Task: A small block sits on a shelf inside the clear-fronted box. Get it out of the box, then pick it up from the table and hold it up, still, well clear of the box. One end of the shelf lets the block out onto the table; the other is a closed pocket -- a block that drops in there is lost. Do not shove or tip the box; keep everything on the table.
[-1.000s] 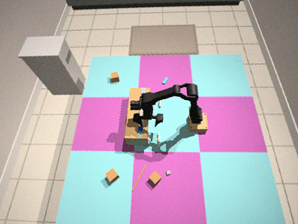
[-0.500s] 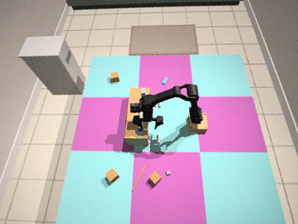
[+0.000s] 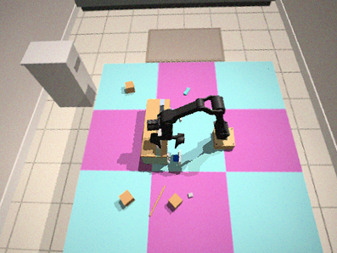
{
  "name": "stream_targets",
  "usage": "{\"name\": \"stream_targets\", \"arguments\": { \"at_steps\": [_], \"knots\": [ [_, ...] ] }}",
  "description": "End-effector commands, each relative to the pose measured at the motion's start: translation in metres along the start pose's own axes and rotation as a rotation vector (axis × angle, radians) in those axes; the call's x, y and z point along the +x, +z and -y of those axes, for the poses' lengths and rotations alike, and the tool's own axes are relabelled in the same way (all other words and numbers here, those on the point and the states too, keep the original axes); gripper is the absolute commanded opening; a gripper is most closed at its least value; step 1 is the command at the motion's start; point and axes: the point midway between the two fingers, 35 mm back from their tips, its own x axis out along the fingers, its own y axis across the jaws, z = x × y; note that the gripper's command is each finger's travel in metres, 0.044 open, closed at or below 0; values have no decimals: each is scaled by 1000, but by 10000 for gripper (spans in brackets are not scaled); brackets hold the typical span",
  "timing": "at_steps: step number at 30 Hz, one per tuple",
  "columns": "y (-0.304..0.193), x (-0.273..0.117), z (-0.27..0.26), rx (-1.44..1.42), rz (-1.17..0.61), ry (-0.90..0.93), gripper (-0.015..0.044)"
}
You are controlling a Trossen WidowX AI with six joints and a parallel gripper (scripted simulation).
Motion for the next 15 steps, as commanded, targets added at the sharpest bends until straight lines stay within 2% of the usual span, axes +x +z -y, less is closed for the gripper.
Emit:
{"name": "stream_targets", "arguments": {
  "at_steps": [1,6,11,15],
  "knots": [
    [-5,-11,-1,5,2,1,400],
    [-18,-56,0,3,1,-1,400],
    [-18,-54,-3,2,0,16,400],
    [-33,-55,17,-152,-8,13,295]
  ]
}}
